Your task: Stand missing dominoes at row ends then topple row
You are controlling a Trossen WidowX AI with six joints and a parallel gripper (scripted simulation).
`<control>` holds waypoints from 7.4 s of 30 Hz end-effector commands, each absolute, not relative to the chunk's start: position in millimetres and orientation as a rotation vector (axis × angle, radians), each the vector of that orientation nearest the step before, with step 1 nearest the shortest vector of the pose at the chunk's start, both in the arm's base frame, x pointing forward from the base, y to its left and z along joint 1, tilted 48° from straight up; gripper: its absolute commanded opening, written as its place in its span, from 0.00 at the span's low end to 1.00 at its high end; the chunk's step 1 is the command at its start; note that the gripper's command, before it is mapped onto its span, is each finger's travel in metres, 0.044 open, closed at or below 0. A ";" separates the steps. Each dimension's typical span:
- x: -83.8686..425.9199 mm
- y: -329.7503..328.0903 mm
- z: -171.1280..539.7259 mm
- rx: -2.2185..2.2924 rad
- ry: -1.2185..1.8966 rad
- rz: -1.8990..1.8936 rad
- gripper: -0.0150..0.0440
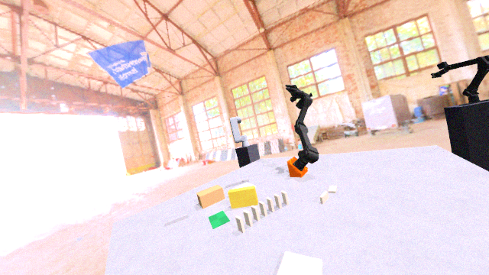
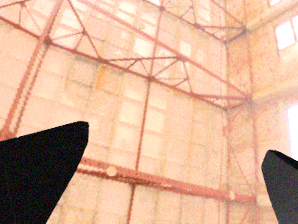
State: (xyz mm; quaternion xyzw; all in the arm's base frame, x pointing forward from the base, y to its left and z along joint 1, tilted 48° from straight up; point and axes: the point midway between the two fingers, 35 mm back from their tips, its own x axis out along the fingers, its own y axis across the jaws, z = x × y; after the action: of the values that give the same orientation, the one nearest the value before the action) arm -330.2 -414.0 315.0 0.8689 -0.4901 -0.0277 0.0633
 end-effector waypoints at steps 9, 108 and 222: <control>-337.5 -371.9 414.7 2.096 -1.569 -0.266 1.00; 198.1 117.7 156.9 0.660 1.390 0.638 1.00; 407.3 55.7 162.1 0.754 1.418 0.032 0.44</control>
State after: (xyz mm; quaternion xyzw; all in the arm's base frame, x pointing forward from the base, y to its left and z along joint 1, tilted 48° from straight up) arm 406.6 54.6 168.1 0.3521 0.6467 0.0374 0.6756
